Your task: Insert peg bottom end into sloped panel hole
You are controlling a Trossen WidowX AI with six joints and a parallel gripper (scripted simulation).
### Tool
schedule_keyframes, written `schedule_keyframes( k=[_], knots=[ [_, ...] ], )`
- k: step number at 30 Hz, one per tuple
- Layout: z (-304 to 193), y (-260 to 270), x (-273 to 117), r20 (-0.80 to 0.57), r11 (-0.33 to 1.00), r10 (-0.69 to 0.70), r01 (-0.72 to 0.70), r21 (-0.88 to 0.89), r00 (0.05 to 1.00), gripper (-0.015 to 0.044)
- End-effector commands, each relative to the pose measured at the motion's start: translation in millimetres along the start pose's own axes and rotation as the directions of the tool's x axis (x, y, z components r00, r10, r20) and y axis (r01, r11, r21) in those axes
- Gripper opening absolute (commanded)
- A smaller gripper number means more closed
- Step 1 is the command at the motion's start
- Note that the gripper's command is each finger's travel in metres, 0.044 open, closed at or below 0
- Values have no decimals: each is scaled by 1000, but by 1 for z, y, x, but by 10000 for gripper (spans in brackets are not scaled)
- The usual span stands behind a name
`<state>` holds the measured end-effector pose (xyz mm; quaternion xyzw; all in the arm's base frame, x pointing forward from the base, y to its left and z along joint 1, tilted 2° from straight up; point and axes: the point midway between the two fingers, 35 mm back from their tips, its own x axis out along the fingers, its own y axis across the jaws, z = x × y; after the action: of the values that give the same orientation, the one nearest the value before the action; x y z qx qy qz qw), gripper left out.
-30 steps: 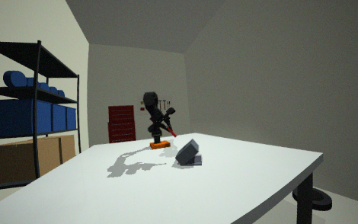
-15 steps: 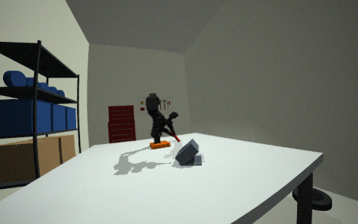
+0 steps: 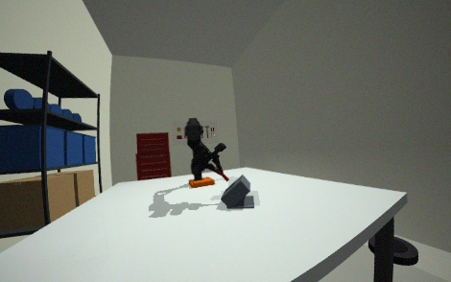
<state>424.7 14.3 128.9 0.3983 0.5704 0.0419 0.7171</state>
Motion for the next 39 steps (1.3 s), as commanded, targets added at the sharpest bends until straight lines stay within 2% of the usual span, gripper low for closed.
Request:
schedule_keyframes(
  k=[1, 14, 39],
  knots=[
    [0, -1, 7, -5, 1000, 1, -1, 4, 1000, 0],
    [-1, -1, 22, -5, 1000, 2, -2, 4, 1000, 0],
    [-1, 0, 21, -1, 1000, 8, -8, -2, 1000, 0]
  ],
)
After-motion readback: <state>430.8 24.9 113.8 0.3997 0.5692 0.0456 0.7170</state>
